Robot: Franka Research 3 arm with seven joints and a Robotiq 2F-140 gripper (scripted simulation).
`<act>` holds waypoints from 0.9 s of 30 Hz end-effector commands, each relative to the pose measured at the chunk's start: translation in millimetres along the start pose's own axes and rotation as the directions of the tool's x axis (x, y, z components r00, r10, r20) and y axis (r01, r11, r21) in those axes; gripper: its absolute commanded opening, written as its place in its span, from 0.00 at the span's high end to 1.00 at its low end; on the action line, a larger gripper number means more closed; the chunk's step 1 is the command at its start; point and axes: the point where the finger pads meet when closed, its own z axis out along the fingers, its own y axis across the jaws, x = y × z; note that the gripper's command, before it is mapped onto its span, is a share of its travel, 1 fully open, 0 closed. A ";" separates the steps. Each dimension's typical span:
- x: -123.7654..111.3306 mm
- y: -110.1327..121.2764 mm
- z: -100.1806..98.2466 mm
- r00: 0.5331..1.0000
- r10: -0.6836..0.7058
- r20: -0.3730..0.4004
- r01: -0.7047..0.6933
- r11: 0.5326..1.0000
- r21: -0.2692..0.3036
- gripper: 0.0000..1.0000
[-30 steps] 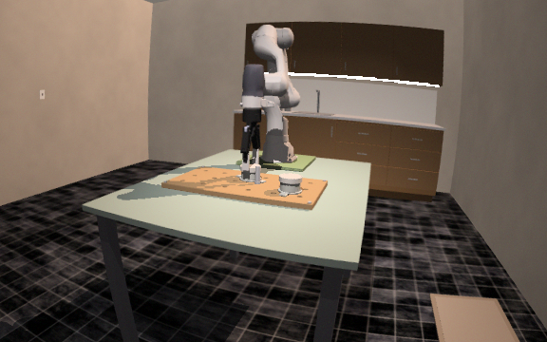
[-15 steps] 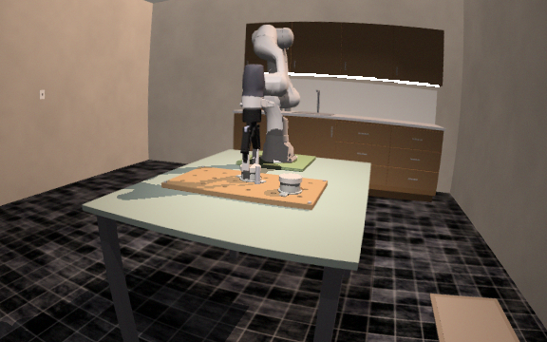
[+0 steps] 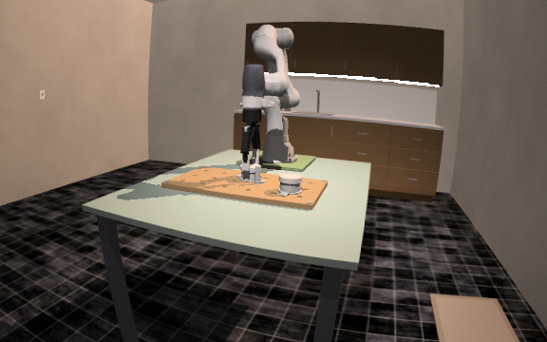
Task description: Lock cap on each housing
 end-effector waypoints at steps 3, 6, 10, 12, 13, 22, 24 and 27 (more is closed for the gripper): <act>0.1 0.4 0.4 1.000 -0.009 0.002 0.009 1.000 -0.002 0.90; 0.1 0.4 0.4 1.000 -0.009 0.002 0.009 1.000 -0.002 0.90; 0.1 0.4 0.4 1.000 -0.009 0.002 0.009 1.000 -0.002 0.90; 0.1 0.4 0.4 1.000 -0.009 0.002 0.009 1.000 -0.002 0.90; 0.1 0.4 0.4 1.000 -0.009 0.002 0.009 1.000 -0.002 0.90; 0.1 0.4 0.4 1.000 -0.009 0.002 0.009 1.000 -0.002 0.90; 0.1 0.4 0.4 1.000 -0.009 0.002 0.009 1.000 -0.002 0.90; 0.1 0.4 0.4 1.000 -0.009 0.002 0.009 1.000 -0.002 0.90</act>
